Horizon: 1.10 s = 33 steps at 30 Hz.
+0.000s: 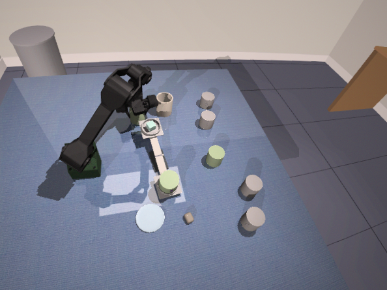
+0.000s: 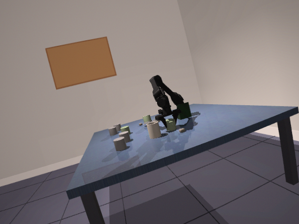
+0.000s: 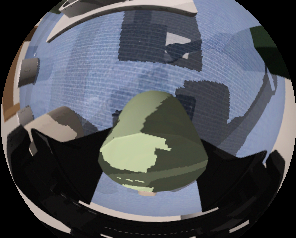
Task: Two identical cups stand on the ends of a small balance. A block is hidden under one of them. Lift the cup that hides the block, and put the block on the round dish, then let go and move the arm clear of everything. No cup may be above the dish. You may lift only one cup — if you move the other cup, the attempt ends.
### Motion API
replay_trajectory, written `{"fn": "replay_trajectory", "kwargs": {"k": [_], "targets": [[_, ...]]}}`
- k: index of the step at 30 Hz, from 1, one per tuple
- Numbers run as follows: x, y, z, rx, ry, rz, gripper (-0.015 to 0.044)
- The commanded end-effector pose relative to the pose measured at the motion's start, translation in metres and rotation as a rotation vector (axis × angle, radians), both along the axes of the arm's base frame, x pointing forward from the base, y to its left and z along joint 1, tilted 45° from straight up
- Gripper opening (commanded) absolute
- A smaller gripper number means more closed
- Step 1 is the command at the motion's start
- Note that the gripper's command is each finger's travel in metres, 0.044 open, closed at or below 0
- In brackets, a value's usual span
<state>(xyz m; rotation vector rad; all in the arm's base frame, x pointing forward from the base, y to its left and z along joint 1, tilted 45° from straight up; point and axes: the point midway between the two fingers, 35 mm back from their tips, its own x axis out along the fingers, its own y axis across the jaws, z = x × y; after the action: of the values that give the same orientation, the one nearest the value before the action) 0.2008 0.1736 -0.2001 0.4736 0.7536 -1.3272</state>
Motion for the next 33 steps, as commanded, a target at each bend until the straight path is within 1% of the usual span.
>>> {"fn": "replay_trajectory", "kwargs": {"k": [1,15,17,20,25,27,31,32,33], "targets": [[0.0,0.0,0.0,0.0,0.0,0.0,0.0026],[0.0,0.0,0.0,0.0,0.0,0.0,0.0394],[0.0,0.008,0.008,0.0,0.0,0.002,0.044],[-0.004,0.035,0.037,-0.002,0.002,0.007,0.044],[-0.004,0.037,0.039,-0.002,0.002,0.007,0.044],[0.001,0.035,0.048,-0.003,0.015,0.021,0.0387],[0.03,0.019,0.101,-0.011,0.096,0.107,0.0282],[0.036,0.014,0.115,-0.014,0.118,0.13,0.026],[0.043,0.007,0.129,-0.018,0.139,0.152,0.026]]}}
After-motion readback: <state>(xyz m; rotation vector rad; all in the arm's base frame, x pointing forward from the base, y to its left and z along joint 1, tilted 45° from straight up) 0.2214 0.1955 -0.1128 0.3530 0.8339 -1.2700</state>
